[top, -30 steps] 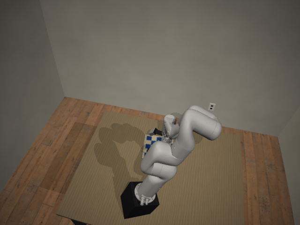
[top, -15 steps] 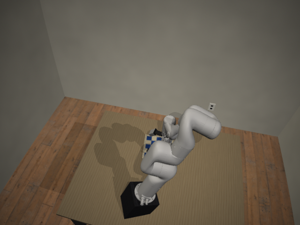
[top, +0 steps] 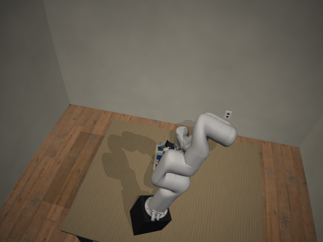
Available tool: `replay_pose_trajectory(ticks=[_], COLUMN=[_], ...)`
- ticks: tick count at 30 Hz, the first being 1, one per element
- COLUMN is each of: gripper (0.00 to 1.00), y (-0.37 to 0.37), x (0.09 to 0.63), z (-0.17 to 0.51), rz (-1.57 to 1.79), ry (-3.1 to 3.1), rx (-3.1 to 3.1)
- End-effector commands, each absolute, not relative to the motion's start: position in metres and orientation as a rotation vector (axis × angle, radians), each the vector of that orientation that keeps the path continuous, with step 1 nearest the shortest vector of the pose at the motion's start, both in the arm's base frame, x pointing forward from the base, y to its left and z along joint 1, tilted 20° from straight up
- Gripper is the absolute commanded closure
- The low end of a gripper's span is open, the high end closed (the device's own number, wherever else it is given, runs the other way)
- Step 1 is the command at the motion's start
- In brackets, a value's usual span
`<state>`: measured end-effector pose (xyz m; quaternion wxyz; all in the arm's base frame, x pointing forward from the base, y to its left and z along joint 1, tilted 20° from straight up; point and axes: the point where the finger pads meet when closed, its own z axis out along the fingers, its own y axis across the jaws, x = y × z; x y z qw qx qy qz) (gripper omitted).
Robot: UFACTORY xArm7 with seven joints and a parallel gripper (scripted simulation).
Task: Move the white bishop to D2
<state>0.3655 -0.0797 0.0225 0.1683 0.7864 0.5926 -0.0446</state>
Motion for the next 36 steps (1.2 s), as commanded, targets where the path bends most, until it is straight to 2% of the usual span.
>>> replay_pose_trajectory(ticks=[1,36], gripper=[0.63,0.63], y=[-0.082,-0.088], x=[0.368,0.371], z=[0.015,-0.004], rz=[-0.123,-0.123], ry=[1.685,1.685], rx=[2.234,2.234])
